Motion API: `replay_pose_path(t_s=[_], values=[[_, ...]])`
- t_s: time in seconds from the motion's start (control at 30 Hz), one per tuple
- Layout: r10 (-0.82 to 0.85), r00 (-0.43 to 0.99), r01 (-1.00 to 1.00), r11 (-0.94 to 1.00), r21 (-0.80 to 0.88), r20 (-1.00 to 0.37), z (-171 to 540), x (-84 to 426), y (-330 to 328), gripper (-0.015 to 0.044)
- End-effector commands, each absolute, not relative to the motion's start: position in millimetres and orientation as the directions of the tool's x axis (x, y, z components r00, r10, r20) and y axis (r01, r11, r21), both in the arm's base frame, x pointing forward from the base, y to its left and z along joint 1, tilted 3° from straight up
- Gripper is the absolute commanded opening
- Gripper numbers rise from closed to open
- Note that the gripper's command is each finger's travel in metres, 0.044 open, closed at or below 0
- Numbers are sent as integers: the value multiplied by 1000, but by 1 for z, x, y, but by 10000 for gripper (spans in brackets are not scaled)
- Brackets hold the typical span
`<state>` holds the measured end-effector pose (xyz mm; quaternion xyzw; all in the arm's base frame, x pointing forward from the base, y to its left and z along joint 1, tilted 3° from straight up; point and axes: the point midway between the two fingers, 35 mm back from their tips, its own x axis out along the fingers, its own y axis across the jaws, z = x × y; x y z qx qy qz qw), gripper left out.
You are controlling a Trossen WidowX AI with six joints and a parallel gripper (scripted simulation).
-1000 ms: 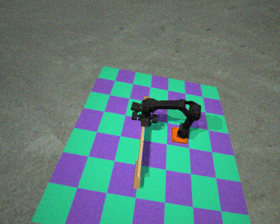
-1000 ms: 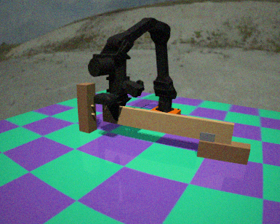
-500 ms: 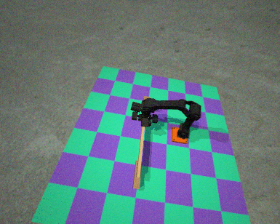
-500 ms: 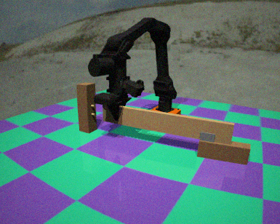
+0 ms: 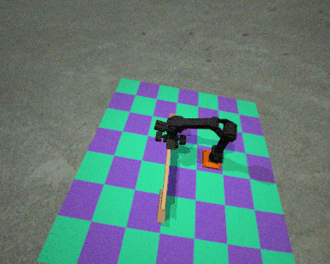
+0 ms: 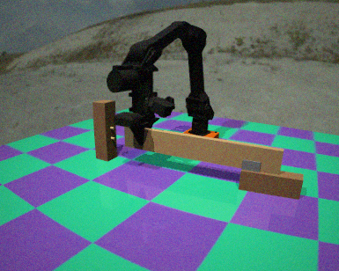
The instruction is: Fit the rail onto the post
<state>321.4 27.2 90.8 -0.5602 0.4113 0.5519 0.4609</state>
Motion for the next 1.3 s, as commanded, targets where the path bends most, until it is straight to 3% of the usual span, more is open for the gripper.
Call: replay_pose_path(t_s=[0.0,1.27], values=[[50,58,-969,-237,-68,-997,92,323,28,0],[49,58,-969,-237,-68,-997,91,324,21,0]])
